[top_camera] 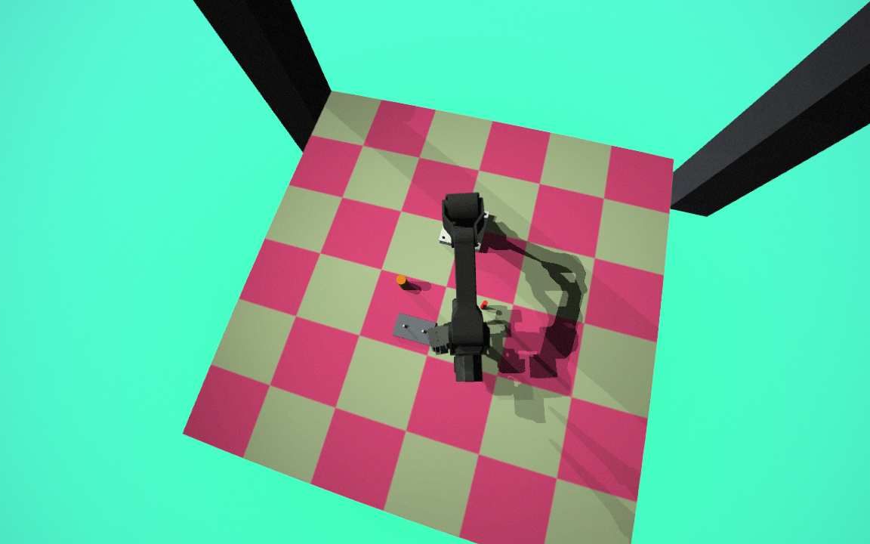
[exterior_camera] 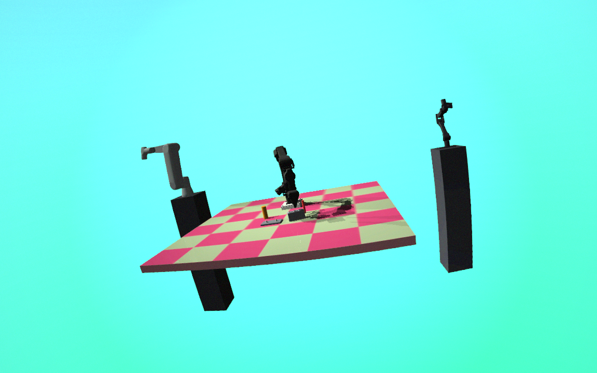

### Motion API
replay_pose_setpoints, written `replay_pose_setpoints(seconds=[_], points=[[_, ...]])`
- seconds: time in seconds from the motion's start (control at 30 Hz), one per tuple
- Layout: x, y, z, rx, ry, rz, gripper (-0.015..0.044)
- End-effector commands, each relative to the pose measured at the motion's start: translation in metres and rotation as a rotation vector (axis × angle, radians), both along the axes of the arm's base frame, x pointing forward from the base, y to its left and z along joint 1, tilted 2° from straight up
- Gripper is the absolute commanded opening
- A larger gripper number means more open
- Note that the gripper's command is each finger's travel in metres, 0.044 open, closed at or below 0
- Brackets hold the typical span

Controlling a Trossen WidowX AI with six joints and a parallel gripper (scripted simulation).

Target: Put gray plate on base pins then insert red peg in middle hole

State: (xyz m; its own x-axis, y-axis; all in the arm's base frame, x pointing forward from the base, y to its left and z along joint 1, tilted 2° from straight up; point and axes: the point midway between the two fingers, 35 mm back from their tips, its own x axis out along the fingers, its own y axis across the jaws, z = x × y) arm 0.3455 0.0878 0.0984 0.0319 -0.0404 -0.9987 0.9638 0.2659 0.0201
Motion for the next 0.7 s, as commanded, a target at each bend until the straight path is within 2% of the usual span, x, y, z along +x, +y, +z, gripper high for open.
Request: replay_pose_setpoints(seconds=[0.0, 0.67], points=[[0.003, 0.001, -0.009, 0.008, -0.012, 0.000, 0.0440], [0.008, 0.000, -0.042, 0.008, -0.012, 0.000, 0.0440]])
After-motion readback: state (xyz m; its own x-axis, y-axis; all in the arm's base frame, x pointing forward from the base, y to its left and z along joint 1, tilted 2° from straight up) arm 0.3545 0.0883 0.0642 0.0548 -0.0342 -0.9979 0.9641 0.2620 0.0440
